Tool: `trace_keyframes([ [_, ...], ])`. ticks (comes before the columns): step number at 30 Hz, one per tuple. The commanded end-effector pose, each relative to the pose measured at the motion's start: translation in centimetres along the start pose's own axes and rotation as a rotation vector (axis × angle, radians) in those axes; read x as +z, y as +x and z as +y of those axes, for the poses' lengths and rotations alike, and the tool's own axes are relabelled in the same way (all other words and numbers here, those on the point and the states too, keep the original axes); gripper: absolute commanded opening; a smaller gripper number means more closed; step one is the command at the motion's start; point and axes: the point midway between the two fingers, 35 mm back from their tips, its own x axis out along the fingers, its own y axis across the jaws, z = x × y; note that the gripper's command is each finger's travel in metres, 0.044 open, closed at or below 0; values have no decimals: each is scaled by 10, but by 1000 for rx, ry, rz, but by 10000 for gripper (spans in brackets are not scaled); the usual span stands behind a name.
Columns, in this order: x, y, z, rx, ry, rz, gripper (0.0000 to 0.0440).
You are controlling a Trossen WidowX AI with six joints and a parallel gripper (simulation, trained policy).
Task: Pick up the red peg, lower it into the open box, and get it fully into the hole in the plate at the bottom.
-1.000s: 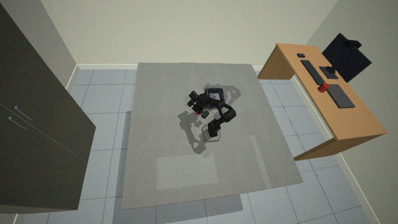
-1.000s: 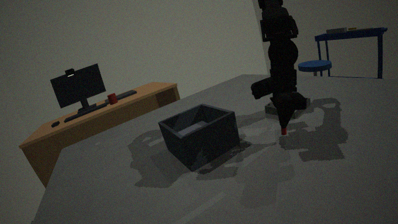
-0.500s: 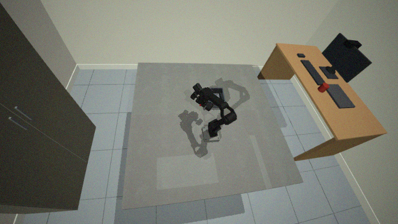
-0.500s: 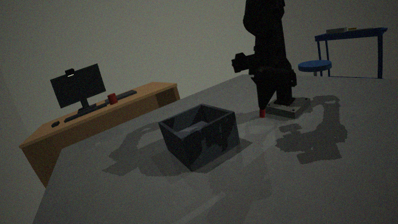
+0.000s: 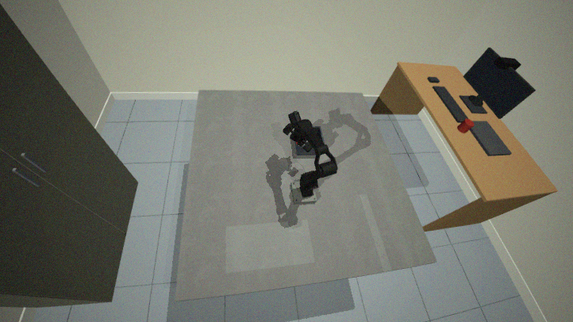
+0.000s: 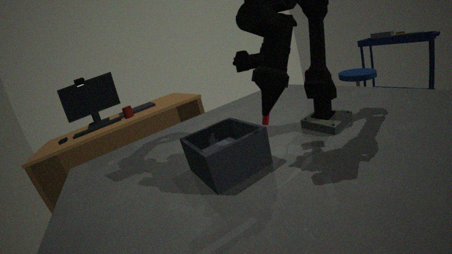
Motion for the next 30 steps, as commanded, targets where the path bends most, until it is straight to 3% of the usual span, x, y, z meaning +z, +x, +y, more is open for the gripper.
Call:
trace_keyframes([
  [1,14,5,-3,-18,16,-18,0],
  [30,87,60,-21,-68,148,-38,9],
])
